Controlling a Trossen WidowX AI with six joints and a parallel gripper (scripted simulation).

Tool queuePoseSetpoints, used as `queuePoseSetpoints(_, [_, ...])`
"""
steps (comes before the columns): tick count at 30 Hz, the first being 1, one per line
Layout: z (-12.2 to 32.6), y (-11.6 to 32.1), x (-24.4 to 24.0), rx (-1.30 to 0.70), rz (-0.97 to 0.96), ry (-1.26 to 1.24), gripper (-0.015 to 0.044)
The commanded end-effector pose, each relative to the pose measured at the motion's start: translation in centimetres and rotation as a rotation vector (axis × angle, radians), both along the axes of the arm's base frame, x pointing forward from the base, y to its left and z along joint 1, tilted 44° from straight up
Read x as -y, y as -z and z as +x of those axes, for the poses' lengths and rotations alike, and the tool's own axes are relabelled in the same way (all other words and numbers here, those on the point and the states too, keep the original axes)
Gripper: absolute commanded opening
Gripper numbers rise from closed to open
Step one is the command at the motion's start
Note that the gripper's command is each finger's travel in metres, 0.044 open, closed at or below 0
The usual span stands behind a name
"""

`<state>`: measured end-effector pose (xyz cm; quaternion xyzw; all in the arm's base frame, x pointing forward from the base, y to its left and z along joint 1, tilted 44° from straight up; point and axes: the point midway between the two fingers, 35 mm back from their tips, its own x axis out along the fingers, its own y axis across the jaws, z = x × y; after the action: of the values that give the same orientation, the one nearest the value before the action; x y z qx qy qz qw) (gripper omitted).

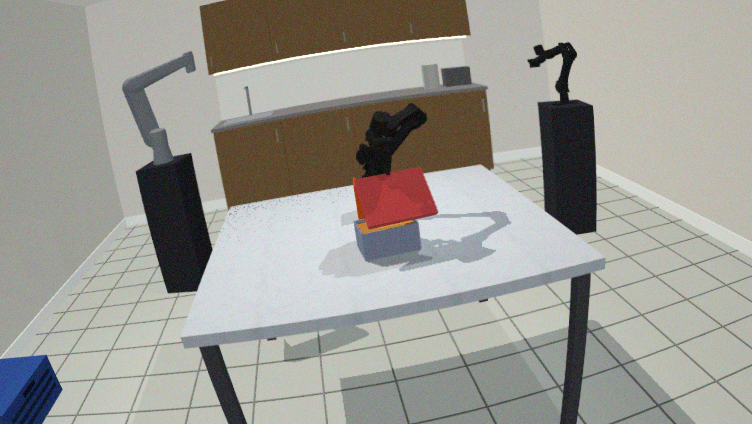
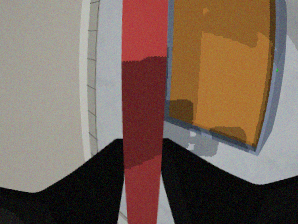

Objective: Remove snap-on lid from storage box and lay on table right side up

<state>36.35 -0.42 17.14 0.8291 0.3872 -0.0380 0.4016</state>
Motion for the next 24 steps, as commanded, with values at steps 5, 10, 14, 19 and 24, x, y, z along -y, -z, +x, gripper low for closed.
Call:
queuePoseSetpoints(5, [-0.6, -0.9, -1.0, -0.004, -0.001, 0.008, 0.0])
queuePoseSetpoints(10, [-1.0, -1.6, -1.6, -0.004, 0.0, 0.008, 0.0])
queuePoseSetpoints(14, [-1.3, -2.1, -2.1, -0.005, 0.0, 0.008, 0.0])
queuePoseSetpoints(19, [-1.7, -2.8, -2.8, -0.005, 0.0, 0.008, 0.0])
queuePoseSetpoints(24, [-2.0, -3.4, -3.5, -0.005, 0.001, 0.008, 0.0])
